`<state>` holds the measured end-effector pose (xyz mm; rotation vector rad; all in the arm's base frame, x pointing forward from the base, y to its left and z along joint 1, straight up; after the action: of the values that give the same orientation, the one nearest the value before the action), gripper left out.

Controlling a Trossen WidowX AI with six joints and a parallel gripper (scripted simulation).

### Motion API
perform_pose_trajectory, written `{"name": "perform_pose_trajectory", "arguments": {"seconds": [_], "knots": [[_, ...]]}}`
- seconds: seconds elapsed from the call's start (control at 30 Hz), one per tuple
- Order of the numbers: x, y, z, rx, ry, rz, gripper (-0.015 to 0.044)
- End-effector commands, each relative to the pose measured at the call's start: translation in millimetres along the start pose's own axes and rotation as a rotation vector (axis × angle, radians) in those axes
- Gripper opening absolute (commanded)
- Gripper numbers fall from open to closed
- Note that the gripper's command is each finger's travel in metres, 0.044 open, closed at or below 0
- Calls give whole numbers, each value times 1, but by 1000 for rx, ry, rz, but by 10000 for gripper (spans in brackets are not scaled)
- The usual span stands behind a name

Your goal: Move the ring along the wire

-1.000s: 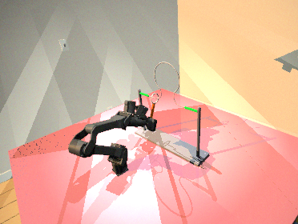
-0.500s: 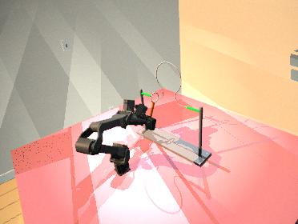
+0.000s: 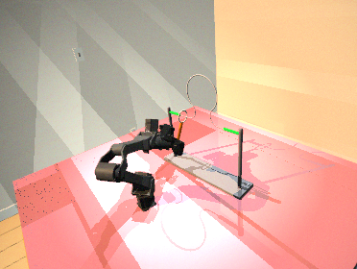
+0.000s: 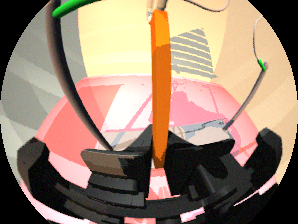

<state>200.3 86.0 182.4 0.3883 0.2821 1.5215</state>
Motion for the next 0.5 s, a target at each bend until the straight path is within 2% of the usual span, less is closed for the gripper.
{"name": "perform_pose_trajectory", "arguments": {"seconds": [0.0,0.47], "knots": [[4,1,2,-6,-7,-2,-150],[18,3,0,-7,-8,-2,-150]]}}
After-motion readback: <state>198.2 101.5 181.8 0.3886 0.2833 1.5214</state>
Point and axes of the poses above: the point midway between the two fingers, 35 mm back from their tips, its own y axis back along the fingers, its own x axis across the jaws, z = x × y, the point moved 6 cm from there along y, back along the fingers, and after that the axes turned 7 degrees about -y, right-handed, at the moved point
